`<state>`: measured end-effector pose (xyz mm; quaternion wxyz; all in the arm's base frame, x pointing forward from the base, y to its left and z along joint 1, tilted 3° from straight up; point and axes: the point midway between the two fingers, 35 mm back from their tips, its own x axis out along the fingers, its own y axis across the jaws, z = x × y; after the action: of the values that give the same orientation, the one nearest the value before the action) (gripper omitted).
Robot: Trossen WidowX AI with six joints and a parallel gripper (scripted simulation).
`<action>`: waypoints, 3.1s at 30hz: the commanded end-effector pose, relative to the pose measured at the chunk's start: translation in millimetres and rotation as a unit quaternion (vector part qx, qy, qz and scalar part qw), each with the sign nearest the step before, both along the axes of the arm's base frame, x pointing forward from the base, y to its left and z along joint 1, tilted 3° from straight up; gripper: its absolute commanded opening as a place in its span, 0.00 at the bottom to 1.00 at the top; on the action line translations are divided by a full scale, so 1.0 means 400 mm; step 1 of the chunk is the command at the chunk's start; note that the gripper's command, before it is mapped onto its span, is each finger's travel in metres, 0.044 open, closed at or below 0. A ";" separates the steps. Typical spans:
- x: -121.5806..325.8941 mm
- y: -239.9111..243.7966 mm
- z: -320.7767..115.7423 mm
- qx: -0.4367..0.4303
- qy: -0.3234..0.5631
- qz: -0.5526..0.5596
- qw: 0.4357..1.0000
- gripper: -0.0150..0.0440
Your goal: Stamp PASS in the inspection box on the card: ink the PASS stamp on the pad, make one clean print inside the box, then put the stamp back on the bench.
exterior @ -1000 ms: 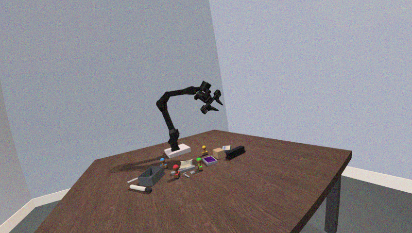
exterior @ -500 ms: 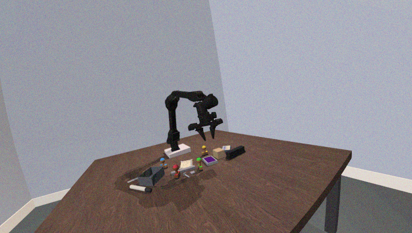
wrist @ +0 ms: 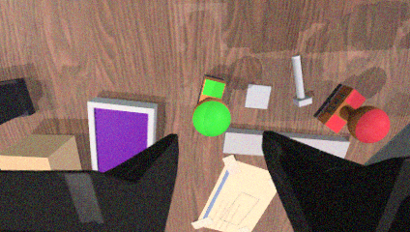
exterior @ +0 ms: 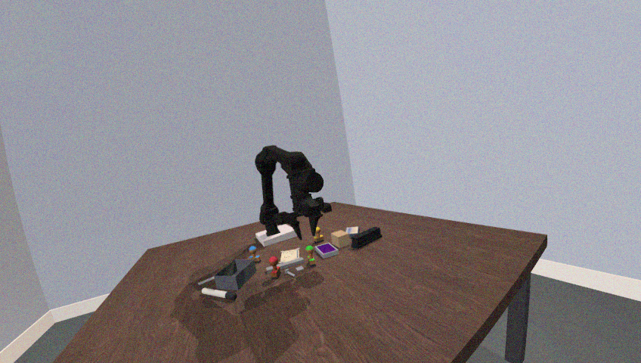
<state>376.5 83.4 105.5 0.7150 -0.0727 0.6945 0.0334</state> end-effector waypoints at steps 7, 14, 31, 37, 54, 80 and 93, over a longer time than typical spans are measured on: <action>0.003 -0.002 -0.037 0.001 0.003 0.002 1.000 0.62; 0.004 -0.002 -0.066 0.001 0.003 0.002 1.000 0.62; 0.002 -0.003 -0.135 0.001 0.003 0.002 1.000 0.62; 0.000 -0.004 -0.160 0.001 0.003 0.002 1.000 0.62; -0.002 -0.006 -0.179 0.000 0.003 0.000 1.000 0.40; 0.000 -0.004 -0.156 -0.001 0.003 0.000 1.000 0.25; 0.000 -0.003 -0.140 -0.001 0.003 0.000 1.000 0.25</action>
<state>376.4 82.3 47.5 0.7127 -0.0739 0.6968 0.0342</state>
